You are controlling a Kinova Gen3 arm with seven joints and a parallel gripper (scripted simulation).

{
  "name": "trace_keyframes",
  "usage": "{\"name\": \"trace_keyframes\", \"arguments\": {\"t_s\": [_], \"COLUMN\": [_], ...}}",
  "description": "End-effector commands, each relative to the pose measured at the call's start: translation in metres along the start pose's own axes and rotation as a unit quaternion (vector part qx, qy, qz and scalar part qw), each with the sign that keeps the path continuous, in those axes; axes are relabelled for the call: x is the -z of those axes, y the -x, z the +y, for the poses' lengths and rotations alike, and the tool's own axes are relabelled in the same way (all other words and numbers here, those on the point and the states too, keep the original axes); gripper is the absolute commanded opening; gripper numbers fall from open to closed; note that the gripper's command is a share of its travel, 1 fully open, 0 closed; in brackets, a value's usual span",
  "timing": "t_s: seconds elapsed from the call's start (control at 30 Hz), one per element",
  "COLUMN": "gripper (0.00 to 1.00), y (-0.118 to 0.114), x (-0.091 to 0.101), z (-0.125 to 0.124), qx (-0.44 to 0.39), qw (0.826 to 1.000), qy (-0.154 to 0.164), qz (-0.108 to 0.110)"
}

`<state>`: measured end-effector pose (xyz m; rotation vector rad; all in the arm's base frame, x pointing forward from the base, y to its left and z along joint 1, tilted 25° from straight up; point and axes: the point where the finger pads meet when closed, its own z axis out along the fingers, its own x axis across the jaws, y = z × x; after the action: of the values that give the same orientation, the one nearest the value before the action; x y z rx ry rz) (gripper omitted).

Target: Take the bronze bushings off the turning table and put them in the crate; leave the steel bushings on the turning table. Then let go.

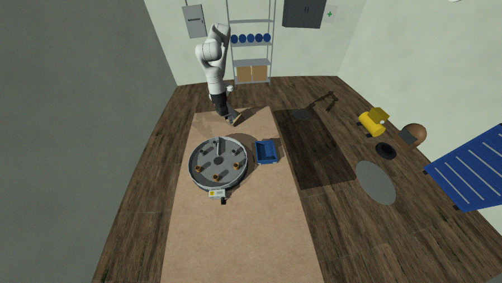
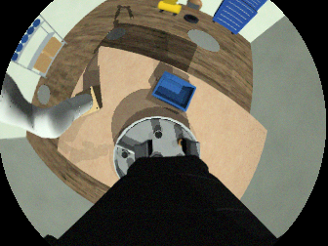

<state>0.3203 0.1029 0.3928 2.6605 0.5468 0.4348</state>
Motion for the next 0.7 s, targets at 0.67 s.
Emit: {"name": "trace_keyframes", "arguments": {"t_s": [0.67], "gripper": [1.00], "y": [-0.047], "x": [0.008], "z": [-0.034], "qx": [-0.005], "qw": [1.000], "qy": [0.008], "qz": [-0.001]}}
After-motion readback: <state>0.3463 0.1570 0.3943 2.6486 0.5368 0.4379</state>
